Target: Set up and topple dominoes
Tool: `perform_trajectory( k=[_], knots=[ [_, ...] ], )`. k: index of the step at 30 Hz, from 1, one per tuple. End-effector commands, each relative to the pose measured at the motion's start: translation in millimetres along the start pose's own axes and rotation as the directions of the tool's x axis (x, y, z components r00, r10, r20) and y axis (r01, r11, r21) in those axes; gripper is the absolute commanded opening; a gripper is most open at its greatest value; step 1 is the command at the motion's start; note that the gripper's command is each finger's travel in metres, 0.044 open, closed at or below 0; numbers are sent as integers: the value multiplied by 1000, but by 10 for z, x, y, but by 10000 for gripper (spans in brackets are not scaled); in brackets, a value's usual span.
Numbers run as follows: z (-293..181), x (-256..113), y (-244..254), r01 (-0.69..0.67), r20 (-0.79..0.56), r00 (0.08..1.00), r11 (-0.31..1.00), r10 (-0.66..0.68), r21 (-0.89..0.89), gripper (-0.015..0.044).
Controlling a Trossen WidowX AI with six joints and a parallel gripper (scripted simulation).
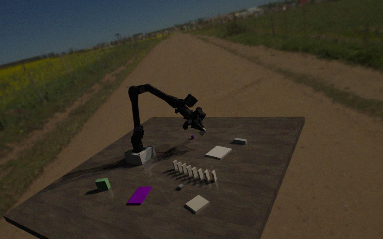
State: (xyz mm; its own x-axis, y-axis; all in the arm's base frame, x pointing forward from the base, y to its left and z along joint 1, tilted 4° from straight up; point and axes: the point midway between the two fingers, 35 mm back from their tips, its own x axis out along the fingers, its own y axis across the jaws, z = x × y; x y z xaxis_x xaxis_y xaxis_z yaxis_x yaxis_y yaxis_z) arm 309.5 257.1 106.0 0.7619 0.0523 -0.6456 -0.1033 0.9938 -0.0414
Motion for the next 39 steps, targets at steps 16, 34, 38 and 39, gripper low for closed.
perform_trajectory(
  k=[16, 34, 38, 39],
  knots=[
    [-133, -250, -21, 57, 359, 931, 997, -70, 47, 24],
    [-383, -689, -377, 84, 557, 808, 973, -192, 214, 24],
    [-427, -754, -452, 85, 572, 792, 966, -213, 243, 24],
    [-427, -754, -452, 85, 572, 792, 966, -213, 243, 24]
  ],
)
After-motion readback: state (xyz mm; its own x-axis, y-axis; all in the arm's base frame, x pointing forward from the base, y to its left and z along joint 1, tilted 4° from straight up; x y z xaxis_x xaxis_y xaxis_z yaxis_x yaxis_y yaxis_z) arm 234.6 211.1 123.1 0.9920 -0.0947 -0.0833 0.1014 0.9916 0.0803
